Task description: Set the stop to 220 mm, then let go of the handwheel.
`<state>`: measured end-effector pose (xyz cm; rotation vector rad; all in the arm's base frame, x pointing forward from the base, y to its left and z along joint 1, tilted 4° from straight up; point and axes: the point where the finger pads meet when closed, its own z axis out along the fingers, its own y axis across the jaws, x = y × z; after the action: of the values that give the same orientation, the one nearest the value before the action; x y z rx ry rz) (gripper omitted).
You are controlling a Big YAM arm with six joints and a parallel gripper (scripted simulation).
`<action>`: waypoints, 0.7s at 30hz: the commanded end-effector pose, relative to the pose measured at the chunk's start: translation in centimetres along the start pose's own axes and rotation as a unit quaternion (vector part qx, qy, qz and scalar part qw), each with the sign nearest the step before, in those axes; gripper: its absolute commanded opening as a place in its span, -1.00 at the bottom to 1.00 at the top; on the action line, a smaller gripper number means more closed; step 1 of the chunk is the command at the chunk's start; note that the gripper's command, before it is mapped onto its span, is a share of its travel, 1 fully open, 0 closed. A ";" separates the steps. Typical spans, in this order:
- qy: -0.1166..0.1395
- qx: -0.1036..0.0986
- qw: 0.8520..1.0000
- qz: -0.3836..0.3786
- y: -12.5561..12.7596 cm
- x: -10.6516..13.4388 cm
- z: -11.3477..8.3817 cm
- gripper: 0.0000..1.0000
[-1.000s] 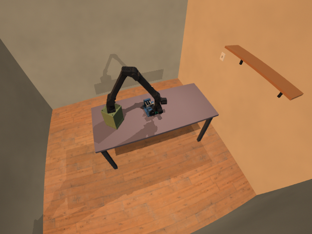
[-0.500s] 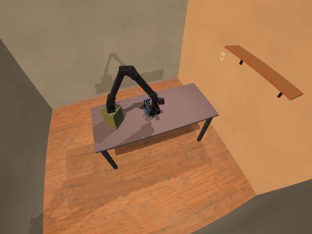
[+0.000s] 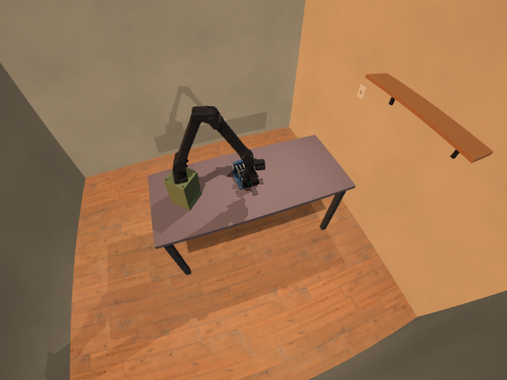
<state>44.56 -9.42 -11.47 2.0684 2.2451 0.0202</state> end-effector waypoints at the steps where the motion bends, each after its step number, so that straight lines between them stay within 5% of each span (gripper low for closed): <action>1: -0.004 0.000 1.000 0.001 -1.0 -0.9 -1.3 -0.87; 11: -0.007 -0.007 1.000 0.001 -1.0 -1.0 -0.9 -0.87; 21: -0.001 0.013 1.000 0.000 -2.6 -0.6 0.9 -0.87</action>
<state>43.73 -9.51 -11.85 2.0638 2.2432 0.0285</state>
